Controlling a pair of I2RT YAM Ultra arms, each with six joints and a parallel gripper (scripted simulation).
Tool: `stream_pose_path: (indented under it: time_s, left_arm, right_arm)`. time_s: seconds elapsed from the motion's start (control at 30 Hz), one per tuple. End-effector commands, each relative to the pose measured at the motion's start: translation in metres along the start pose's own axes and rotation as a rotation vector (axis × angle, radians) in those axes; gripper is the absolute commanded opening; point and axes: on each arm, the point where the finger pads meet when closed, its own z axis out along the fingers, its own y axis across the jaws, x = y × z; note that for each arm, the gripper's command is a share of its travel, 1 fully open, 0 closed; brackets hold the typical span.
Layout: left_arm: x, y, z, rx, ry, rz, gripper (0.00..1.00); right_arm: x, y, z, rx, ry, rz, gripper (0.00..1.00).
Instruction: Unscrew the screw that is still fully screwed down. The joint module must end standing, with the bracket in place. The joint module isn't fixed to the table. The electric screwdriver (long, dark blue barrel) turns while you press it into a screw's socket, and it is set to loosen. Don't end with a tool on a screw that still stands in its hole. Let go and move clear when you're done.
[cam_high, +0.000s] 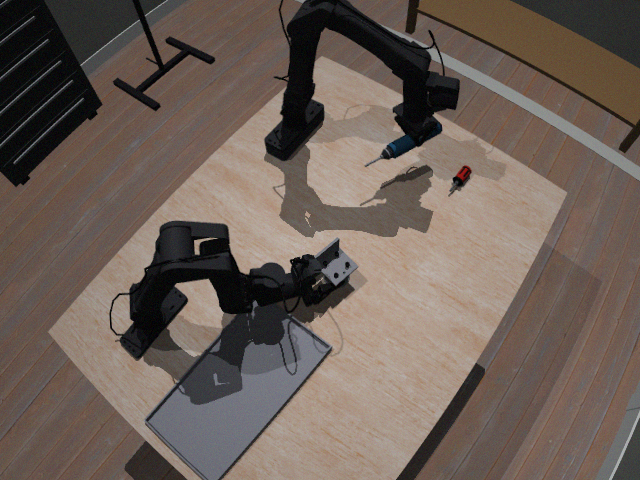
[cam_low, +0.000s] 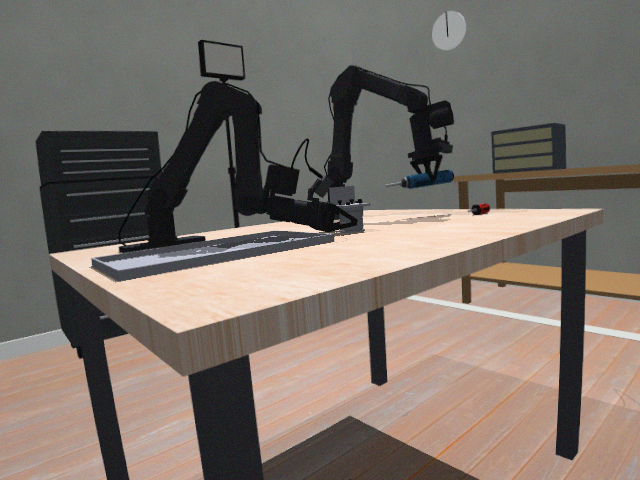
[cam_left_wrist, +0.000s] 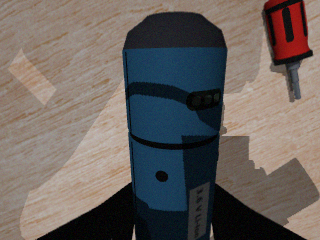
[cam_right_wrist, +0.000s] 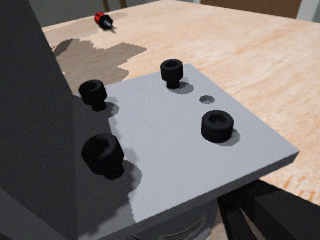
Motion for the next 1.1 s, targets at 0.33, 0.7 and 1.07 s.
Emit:
stream_pose_path:
  time_s: [0.33, 0.7, 1.07]
  left_arm:
    - [-0.006, -0.043, -0.027, 0.166, -0.129, 0.133, 0.42]
    - [0.024, -0.064, -0.022, 0.238, -0.168, 0.303, 0.42]
    - [0.035, -0.079, -0.027, 0.295, -0.206, 0.386, 0.42]
  right_arm:
    - [-0.002, 0.0, 0.001, 0.003, -0.001, 0.003, 0.59]
    - [-0.002, 0.0, 0.001, 0.003, -0.001, 0.003, 0.59]
    - [-0.002, 0.0, 0.001, 0.003, -0.001, 0.003, 0.59]
